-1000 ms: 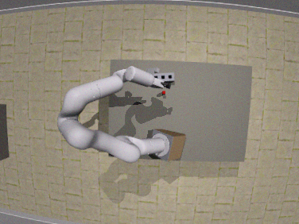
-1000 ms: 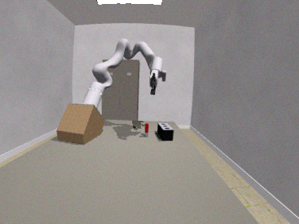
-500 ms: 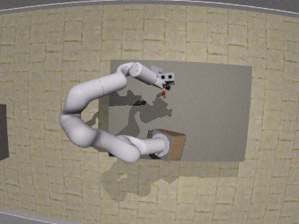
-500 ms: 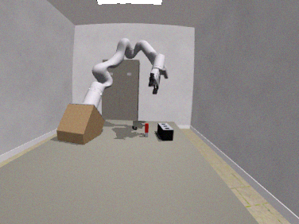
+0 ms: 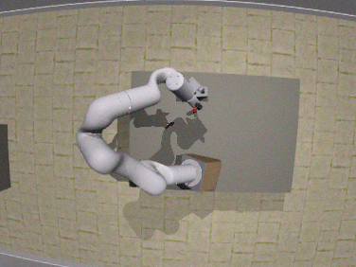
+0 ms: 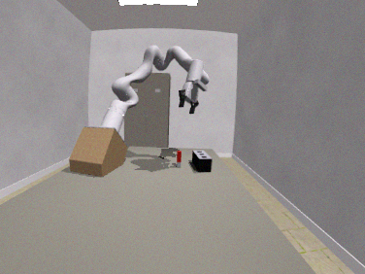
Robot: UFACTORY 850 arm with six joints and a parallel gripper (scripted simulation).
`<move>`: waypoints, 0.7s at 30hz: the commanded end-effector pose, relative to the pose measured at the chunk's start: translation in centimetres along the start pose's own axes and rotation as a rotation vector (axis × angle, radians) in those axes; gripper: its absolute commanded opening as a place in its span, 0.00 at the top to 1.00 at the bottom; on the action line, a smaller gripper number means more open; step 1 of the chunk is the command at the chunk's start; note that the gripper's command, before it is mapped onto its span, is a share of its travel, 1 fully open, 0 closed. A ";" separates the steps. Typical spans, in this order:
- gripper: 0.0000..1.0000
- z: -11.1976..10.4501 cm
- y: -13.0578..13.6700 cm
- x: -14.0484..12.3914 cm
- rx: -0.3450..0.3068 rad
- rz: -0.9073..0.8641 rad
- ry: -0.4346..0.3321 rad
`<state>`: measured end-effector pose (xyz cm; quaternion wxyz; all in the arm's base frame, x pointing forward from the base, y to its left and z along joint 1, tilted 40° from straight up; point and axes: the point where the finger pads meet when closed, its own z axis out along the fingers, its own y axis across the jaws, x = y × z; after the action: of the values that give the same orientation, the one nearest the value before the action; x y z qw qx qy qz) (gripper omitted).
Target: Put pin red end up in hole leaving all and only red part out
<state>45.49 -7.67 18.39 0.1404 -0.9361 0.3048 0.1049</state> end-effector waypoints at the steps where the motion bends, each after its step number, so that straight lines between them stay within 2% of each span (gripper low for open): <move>1: 0.00 0.0 0.1 0.0 0.108 0.217 -0.076; 10: 0.00 0.0 0.1 0.0 0.108 0.217 -0.076; 11: 0.00 0.0 0.0 0.0 0.220 0.447 -0.154; 14: 0.00 0.0 0.0 0.0 0.237 0.481 -0.166; 18: 0.00 0.0 0.0 0.0 0.309 0.627 -0.216; 21: 0.00 0.0 0.0 0.0 0.309 0.627 -0.216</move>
<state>45.58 -7.77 18.42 0.2565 -0.7785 0.5423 0.1846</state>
